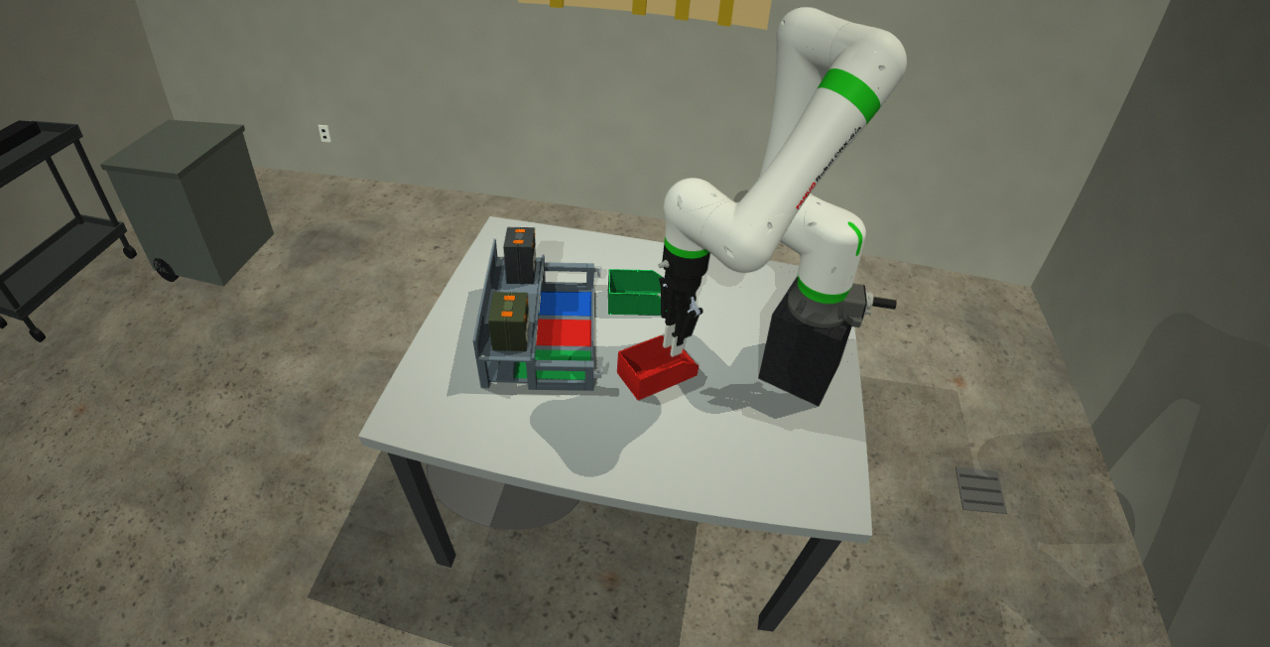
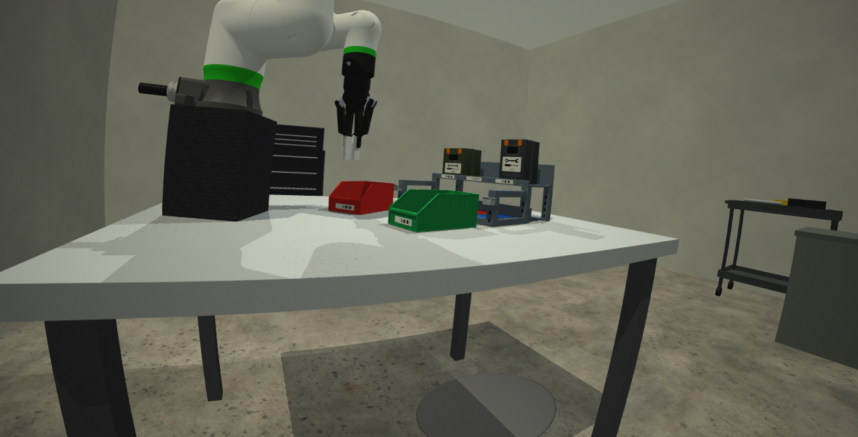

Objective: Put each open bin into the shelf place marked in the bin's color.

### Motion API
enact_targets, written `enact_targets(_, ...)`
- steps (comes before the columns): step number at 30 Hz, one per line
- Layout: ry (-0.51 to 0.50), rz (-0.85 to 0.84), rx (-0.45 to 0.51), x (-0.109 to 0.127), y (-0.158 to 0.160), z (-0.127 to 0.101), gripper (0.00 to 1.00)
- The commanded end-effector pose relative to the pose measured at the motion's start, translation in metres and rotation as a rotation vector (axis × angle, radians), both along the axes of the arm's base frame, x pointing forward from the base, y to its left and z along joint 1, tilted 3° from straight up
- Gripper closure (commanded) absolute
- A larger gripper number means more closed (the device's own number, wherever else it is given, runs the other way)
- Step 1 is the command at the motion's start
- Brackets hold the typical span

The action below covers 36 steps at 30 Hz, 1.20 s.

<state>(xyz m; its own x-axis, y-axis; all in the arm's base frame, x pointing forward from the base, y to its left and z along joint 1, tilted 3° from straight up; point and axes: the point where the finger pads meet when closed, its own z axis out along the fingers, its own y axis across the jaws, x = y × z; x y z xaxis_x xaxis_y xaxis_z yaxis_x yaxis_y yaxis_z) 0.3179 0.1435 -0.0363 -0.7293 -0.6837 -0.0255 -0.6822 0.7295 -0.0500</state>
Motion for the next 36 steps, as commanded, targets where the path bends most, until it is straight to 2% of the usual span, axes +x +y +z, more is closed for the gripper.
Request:
enact_targets(1, 0.0, 0.0, 0.0, 0.001, 0.0, -0.005, 0.85)
enact_targets(20, 0.0, 0.0, 0.0, 0.002, -0.001, -0.038, 0.85)
enact_targets(36, 0.0, 0.0, 0.0, 0.003, -0.001, -0.047, 0.85)
